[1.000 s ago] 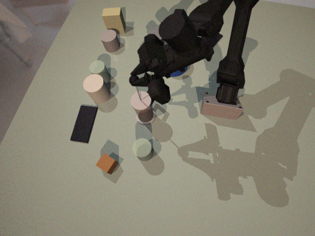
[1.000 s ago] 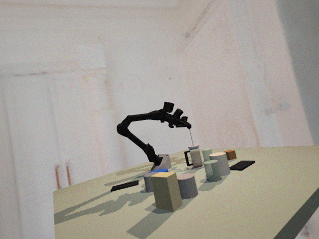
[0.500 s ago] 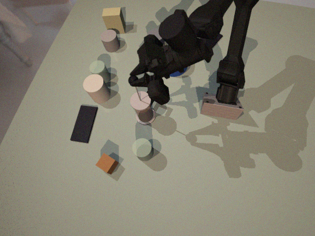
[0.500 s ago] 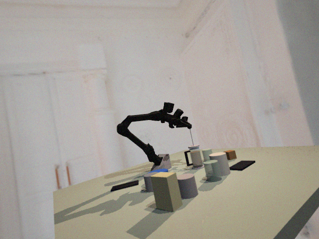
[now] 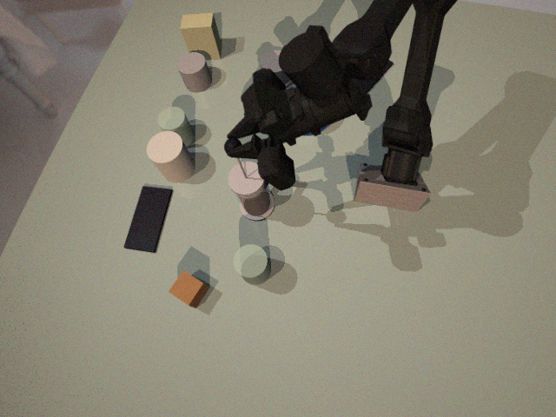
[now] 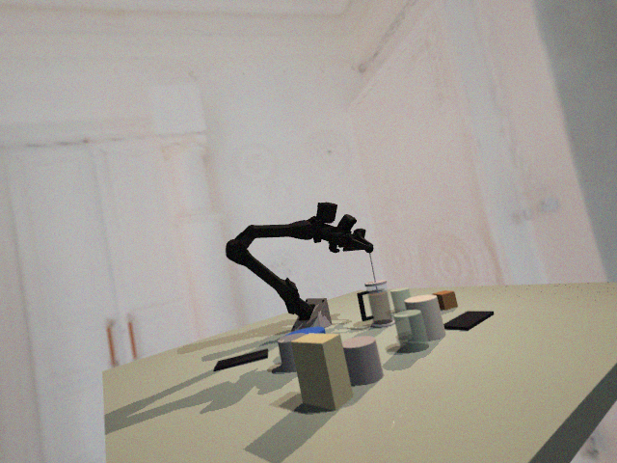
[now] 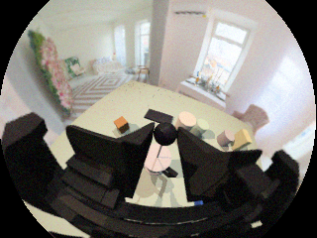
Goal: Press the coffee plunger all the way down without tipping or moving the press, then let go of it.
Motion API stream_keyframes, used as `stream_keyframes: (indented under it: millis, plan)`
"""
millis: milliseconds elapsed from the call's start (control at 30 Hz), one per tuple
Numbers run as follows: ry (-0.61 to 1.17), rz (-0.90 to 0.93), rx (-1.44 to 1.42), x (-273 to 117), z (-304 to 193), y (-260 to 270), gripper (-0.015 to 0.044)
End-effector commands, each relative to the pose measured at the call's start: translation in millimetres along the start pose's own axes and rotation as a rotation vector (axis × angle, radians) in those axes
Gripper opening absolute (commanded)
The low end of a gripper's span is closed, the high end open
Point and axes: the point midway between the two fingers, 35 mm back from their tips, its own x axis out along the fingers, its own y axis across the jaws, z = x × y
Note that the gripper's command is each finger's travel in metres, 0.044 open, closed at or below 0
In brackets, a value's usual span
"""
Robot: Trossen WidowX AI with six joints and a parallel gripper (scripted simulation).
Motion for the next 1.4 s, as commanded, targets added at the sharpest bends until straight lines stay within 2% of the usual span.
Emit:
stream_keyframes:
  millis: [0,1367]
  plan:
    - [0.04,0.005,-0.021,10.2,-21.5,1.5,0.0114]
    - [0.035,0.001,-0.023,49.2,-69.0,-3.4,0.0114]
